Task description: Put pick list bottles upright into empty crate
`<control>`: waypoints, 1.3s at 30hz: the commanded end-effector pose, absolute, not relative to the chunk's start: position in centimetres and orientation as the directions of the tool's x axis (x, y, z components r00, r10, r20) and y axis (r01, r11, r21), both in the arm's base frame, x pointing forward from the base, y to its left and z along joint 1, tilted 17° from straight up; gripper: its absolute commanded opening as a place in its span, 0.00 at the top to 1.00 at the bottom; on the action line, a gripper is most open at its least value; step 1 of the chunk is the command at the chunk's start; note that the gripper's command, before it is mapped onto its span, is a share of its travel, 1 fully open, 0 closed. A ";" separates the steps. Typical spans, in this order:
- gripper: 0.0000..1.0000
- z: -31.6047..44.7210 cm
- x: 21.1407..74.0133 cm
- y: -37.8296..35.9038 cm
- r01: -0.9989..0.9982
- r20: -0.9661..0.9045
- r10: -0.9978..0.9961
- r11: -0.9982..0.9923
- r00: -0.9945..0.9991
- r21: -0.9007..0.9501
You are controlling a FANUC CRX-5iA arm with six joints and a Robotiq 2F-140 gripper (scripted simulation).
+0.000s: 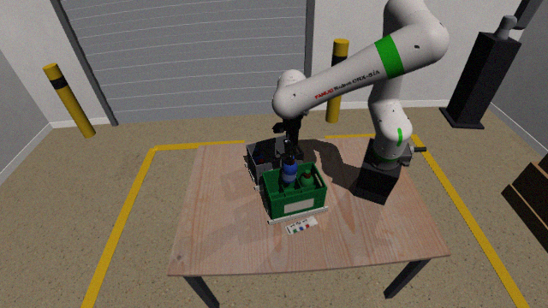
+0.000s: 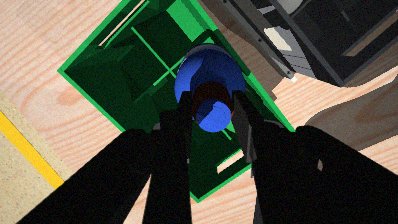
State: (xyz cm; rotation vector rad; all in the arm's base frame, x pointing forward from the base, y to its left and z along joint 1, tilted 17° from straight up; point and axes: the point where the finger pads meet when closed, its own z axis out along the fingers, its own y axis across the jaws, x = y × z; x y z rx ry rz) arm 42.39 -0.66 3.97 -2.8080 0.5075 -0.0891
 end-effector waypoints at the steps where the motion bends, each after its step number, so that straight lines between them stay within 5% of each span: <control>1: 0.90 3.8 42.5 -0.7 -0.333 0.012 -0.352 -0.897 0.936 -0.289; 39: 0.90 0.6 42.9 0.3 -0.333 0.012 -0.352 -0.897 0.936 -0.289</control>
